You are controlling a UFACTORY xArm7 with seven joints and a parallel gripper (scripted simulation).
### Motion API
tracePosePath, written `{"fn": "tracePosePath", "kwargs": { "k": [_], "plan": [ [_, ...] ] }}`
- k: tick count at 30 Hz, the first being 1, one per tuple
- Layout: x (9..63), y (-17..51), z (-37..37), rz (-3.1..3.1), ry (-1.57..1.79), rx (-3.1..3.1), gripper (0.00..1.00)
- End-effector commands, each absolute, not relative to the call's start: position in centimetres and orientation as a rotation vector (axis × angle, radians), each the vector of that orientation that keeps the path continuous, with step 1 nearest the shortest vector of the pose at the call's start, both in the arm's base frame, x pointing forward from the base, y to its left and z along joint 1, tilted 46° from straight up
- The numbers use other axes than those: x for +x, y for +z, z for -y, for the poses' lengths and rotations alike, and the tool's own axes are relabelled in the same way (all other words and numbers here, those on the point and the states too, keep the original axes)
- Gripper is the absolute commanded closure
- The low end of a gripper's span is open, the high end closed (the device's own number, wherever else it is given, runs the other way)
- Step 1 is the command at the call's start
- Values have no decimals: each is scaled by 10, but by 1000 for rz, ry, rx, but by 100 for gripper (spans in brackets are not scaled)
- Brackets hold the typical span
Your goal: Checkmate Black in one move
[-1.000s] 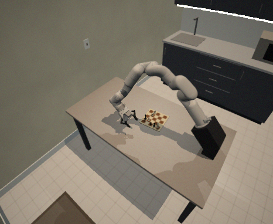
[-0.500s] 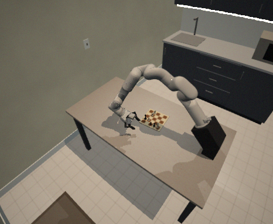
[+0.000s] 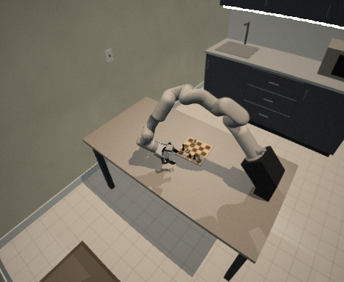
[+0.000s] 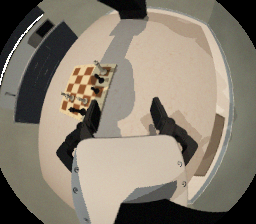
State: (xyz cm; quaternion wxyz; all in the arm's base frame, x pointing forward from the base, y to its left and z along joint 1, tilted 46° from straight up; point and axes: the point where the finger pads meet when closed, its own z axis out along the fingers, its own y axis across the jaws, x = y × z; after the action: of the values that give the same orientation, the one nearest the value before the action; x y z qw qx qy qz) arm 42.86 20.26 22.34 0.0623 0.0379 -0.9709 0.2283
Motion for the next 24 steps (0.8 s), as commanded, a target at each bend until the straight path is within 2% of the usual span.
{"fn": "tracePosePath", "kwargs": {
  "k": [1, 11, 13, 24],
  "plan": [
    [423, 209, -193, 2810, 924, 292, 0],
    [423, 209, -193, 2810, 924, 292, 0],
    [424, 201, -179, 2621, 1188, 477, 0],
    [424, 201, -179, 2621, 1188, 477, 0]
  ]
}}
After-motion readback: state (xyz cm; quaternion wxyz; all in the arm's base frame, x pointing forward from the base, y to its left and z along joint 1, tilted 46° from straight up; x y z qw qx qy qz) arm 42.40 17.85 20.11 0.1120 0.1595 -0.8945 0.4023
